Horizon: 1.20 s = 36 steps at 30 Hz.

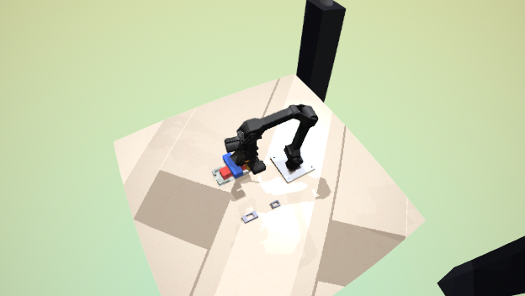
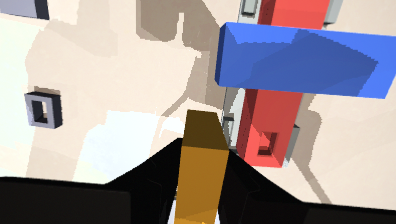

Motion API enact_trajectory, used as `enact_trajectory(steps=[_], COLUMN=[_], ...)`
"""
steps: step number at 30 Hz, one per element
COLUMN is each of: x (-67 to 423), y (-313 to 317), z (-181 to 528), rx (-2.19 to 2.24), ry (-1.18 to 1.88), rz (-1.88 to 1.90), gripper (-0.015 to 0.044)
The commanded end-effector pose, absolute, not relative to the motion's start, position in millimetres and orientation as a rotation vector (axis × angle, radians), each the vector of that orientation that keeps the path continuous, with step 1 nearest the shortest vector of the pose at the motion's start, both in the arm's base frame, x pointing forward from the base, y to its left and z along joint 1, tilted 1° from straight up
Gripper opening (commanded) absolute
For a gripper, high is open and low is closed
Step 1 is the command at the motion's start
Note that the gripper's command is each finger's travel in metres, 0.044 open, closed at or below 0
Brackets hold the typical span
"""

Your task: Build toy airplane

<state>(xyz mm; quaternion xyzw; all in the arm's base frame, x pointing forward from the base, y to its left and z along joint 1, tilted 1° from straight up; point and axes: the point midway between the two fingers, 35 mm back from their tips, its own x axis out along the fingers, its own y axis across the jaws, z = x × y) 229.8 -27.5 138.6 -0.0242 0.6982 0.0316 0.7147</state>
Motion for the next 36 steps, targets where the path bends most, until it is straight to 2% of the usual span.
enact_trajectory(steps=[1,25,28,36], x=[228.0,204.8,204.8,204.8], y=[-41.2,-110.0,-110.0,-110.0], z=[135.1,120.5,120.5,120.5], rx=[-0.062,-0.089,-0.089,-0.089], ry=[1.547,1.551,1.551,1.551], rz=[0.075,0.090,0.090,0.090], gripper=[0.0000,0.0000,0.0065,0.0065])
